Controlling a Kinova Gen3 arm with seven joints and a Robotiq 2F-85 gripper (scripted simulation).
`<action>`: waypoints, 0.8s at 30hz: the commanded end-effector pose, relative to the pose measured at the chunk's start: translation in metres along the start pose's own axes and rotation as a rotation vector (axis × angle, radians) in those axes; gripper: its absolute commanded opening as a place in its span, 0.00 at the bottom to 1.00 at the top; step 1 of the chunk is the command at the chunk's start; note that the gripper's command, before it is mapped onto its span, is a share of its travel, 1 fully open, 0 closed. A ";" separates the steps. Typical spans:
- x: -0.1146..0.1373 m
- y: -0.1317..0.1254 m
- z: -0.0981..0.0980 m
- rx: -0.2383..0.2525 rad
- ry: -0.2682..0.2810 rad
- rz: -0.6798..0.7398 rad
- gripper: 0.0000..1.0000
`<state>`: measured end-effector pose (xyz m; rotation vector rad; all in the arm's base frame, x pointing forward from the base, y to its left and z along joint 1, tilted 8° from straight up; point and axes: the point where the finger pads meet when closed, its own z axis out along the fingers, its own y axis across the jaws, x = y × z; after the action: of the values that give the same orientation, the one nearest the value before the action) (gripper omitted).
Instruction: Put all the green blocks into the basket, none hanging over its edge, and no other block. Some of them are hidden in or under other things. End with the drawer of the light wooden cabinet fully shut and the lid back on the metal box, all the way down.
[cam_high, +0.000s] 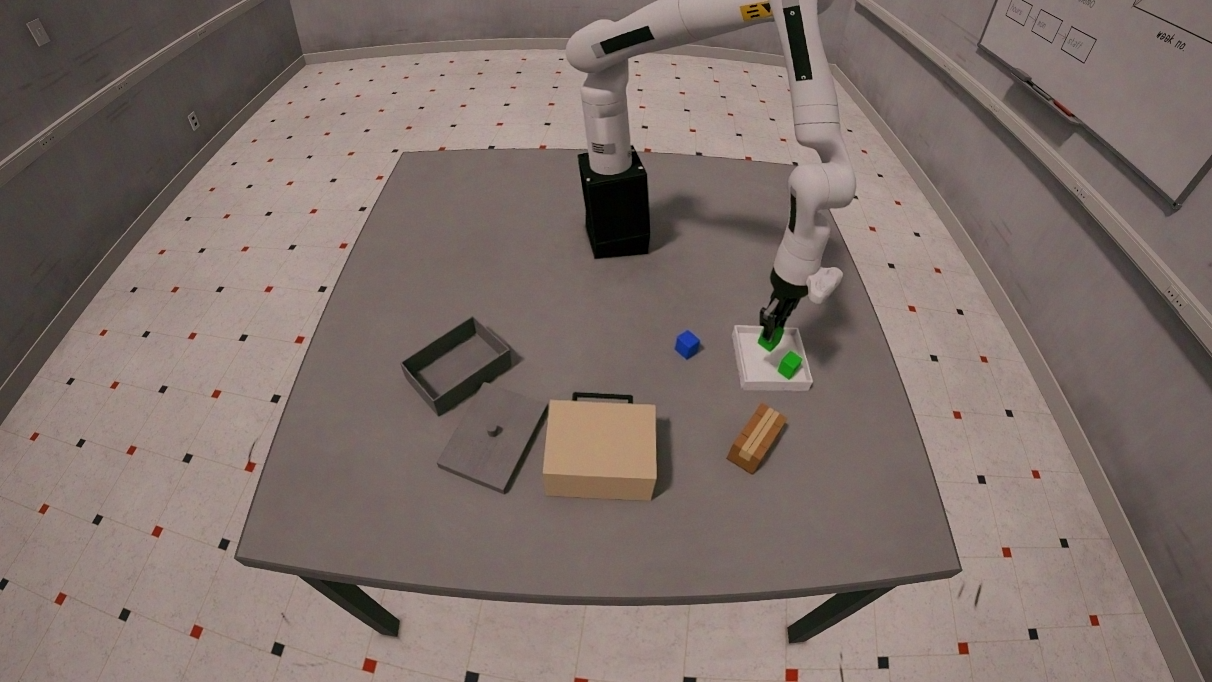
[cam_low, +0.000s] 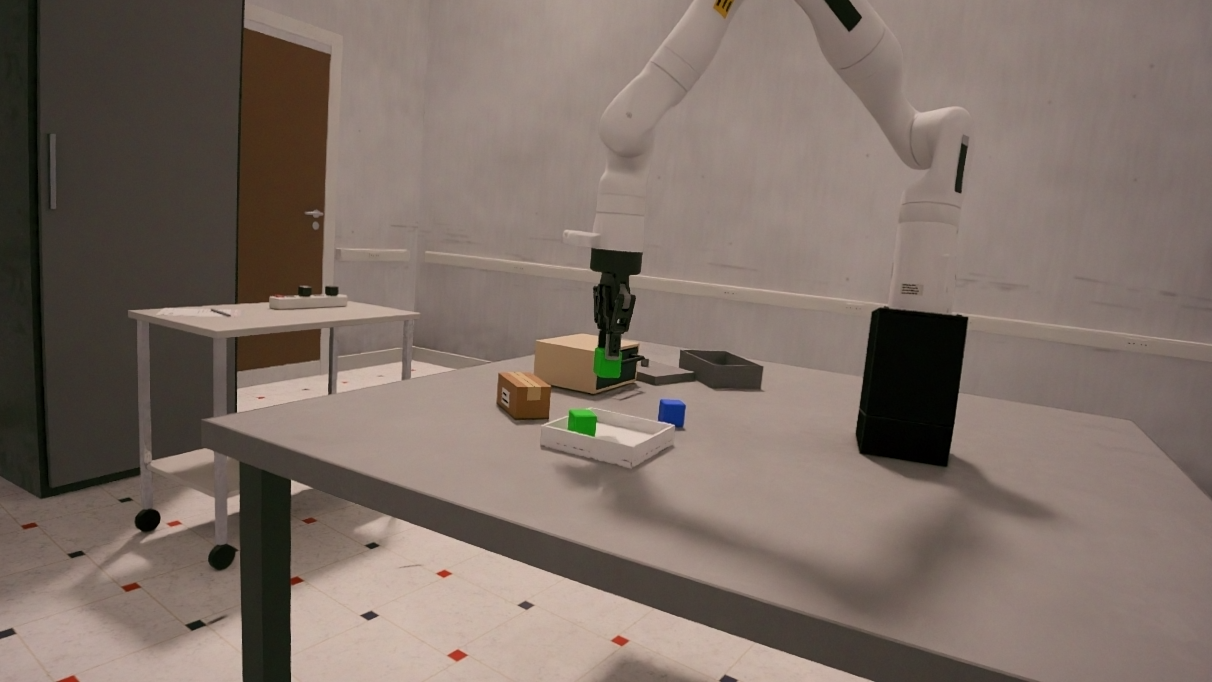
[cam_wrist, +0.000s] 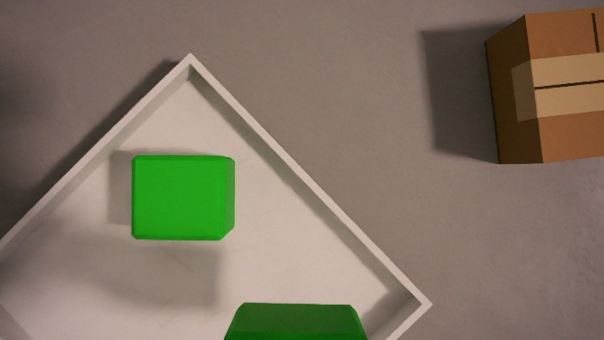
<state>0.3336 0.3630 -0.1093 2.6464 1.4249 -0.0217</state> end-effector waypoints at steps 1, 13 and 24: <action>0.001 0.000 0.004 0.000 0.002 0.000 0.10; 0.001 0.000 0.029 0.000 0.002 0.000 0.10; 0.002 0.000 0.046 0.000 0.002 0.000 0.10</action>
<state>0.3362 0.3582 -0.1509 2.6464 1.4250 -0.0216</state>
